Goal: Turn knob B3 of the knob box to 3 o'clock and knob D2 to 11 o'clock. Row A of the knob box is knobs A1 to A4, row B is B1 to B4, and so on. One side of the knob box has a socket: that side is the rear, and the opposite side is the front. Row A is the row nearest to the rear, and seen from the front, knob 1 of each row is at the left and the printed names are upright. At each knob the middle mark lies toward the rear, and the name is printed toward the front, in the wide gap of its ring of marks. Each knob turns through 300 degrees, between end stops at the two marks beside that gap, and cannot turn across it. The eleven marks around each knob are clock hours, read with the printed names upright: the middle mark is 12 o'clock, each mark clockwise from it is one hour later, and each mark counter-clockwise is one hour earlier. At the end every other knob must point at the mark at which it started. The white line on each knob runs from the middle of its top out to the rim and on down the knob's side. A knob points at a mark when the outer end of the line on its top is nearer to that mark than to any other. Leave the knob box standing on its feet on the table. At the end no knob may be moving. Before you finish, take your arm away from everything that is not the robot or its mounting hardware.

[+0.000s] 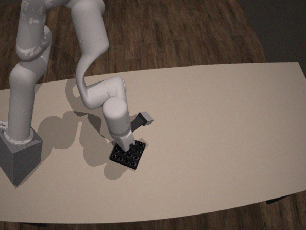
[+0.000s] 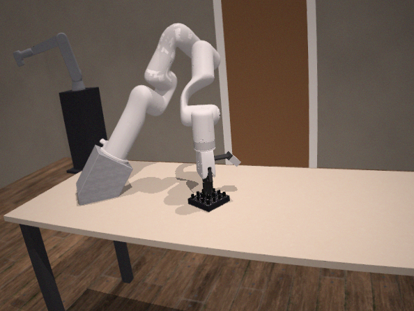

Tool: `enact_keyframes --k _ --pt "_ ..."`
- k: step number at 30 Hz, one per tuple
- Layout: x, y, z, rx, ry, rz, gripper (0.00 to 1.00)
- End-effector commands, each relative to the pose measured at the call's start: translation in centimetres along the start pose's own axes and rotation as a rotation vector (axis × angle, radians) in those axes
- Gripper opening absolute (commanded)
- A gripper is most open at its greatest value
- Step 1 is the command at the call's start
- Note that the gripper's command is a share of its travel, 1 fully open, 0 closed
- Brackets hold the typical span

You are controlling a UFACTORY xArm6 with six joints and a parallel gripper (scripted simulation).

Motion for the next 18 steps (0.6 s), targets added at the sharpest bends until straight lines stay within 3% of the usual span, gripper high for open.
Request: enact_keyframes --k 1,18 --pt "-0.05 -0.06 0.08 0.005 -0.106 0.011 0.08" --pt "-0.05 -0.06 0.08 0.005 -0.239 0.010 0.08"
Point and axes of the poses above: the point where the finger pads meet when closed, its own y axis out along the fingers, its own z axis across the jaws, x = y × z, the point moved 1 cm from there along -y, back along the fingers, and after that the axes turned 2 degrees about -y, right-handed, at the moved point
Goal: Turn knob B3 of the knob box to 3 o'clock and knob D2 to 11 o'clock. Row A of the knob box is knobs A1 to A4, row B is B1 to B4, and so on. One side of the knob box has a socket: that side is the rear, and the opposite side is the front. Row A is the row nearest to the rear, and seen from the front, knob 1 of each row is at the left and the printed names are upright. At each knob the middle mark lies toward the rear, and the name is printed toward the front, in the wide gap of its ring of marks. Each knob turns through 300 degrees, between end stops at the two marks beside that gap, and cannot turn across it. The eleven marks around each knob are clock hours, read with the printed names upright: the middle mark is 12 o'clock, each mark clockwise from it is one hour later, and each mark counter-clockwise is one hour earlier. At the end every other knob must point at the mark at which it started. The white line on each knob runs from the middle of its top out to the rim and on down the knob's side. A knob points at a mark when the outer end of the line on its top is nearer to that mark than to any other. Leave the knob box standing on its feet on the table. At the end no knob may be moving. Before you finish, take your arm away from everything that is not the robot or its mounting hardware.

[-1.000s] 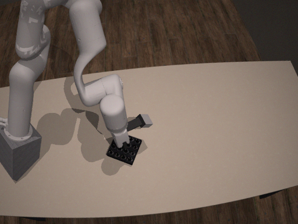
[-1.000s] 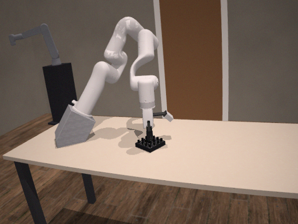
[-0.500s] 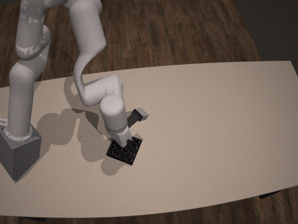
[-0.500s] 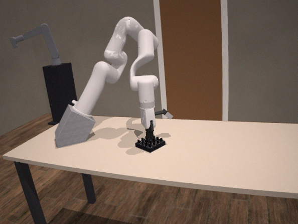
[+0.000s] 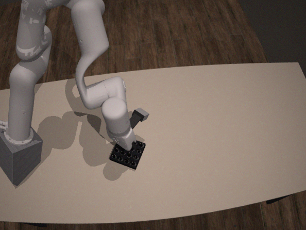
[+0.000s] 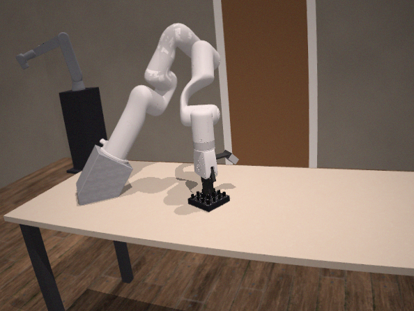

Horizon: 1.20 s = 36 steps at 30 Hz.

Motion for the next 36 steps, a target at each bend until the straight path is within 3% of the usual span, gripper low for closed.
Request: enact_keyframes --k 1,16,17,36 --pt "-0.05 -0.06 0.09 0.003 -0.018 0.002 0.08" --pt "-0.05 -0.06 0.09 0.003 -0.020 0.002 0.08" --pt "-0.05 -0.06 0.09 0.003 -0.020 0.002 0.19" --pt "-0.05 -0.06 0.09 0.003 -0.020 0.002 0.19"
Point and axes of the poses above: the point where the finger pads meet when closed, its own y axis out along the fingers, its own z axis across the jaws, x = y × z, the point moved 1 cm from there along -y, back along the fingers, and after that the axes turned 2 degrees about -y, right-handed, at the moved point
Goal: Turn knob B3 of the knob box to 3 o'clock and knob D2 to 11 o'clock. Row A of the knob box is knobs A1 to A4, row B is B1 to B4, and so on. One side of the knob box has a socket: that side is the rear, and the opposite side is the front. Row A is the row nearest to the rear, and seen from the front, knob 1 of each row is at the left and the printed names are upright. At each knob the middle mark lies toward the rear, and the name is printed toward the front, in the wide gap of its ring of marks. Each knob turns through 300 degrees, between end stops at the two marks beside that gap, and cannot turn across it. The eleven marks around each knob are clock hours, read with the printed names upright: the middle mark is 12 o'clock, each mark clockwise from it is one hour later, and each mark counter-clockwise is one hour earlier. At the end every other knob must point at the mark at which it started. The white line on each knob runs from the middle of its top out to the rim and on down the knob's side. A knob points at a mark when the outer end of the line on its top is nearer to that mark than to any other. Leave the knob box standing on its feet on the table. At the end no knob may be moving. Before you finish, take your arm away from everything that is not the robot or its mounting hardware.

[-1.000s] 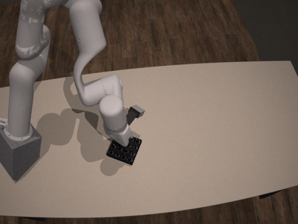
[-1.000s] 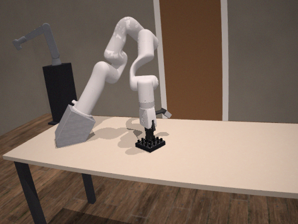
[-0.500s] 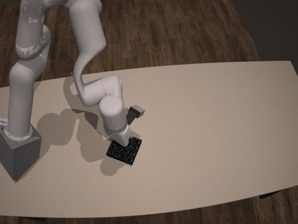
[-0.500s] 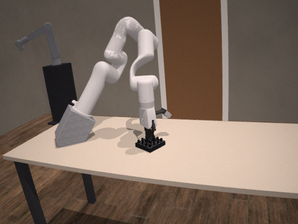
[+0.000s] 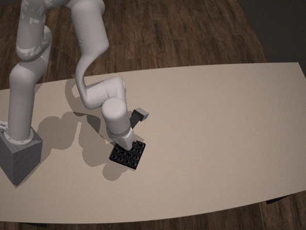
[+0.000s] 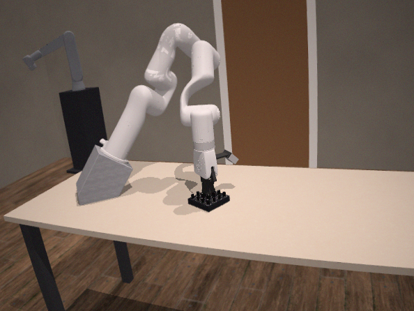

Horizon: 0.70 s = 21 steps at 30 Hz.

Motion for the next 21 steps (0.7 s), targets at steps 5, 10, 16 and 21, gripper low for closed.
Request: enact_keyframes --k 5,10,16,21 --pt "0.0 -0.2 0.1 0.002 -0.001 0.001 0.19" --pt "0.0 -0.8 0.1 0.002 -0.001 0.001 0.19" --pt "0.0 -2.4 0.1 0.002 -0.001 0.001 0.19" --pt "-0.1 -3.4 0.1 0.002 -0.001 0.001 0.19"
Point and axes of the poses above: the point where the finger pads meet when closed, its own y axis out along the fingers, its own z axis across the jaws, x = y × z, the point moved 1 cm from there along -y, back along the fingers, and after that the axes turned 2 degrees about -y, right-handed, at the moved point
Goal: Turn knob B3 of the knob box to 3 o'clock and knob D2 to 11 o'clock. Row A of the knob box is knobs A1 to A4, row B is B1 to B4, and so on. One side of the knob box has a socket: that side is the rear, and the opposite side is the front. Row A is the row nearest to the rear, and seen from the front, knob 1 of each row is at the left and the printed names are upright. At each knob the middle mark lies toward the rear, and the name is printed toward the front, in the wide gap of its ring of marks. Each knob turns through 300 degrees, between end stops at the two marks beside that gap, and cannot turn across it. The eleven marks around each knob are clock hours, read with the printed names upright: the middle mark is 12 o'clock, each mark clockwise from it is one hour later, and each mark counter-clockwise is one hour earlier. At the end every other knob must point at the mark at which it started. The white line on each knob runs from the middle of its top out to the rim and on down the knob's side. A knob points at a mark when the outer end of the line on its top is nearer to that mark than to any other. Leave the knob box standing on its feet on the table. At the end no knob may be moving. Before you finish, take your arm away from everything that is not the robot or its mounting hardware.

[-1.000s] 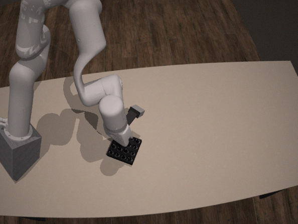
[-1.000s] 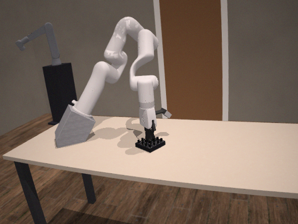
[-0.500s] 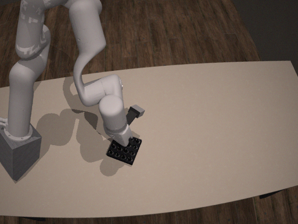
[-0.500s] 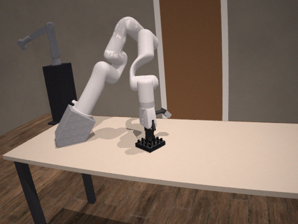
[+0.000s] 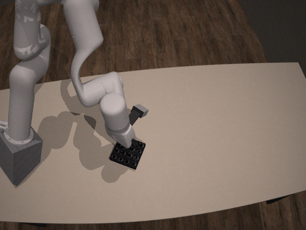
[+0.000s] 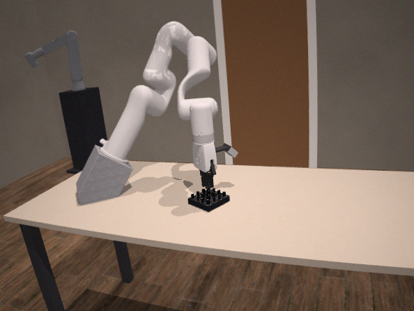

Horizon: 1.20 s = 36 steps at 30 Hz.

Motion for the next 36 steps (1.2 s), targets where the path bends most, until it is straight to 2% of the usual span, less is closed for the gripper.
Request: enact_keyframes --k 1,19,26,36 --pt "-0.1 -0.9 0.1 0.001 0.000 0.000 0.19" --pt "-0.1 -1.2 0.1 0.001 0.000 0.000 0.19" --pt "1.3 -3.1 5.6 0.001 -0.002 0.000 0.19" --pt "1.3 -3.2 5.8 0.001 -0.002 0.000 0.19"
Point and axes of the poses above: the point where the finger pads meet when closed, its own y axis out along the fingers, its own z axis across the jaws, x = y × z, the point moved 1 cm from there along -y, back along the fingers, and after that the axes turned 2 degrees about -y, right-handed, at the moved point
